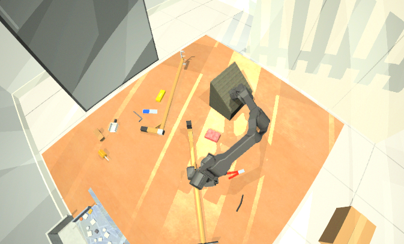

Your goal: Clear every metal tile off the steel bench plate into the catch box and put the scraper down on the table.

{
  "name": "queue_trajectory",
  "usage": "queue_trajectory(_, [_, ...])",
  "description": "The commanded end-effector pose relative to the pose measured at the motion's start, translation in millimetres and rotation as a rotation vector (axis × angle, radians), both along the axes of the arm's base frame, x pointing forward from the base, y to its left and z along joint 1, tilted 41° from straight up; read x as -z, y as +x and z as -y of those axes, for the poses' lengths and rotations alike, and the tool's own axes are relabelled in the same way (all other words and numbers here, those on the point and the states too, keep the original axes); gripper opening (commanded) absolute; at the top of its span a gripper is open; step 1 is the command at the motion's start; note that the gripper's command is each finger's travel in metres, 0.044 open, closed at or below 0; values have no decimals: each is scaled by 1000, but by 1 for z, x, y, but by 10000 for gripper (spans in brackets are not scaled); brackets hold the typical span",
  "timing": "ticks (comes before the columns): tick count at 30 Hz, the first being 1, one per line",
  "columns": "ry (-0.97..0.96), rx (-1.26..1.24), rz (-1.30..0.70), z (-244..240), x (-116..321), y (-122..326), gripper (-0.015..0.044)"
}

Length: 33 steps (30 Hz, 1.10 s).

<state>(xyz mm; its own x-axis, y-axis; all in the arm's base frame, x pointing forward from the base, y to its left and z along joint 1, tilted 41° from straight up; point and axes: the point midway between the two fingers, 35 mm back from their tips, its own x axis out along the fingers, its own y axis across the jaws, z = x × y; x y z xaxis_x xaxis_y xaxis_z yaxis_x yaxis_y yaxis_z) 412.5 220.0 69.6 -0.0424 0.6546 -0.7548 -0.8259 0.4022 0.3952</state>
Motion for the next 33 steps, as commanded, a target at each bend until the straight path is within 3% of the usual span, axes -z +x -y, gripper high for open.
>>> queue_trajectory(1, [-3, 6, -6, -5, 9, -2, 0])
queue_trajectory(33, [-1, 0, 4, -5, 23, 19, 0])
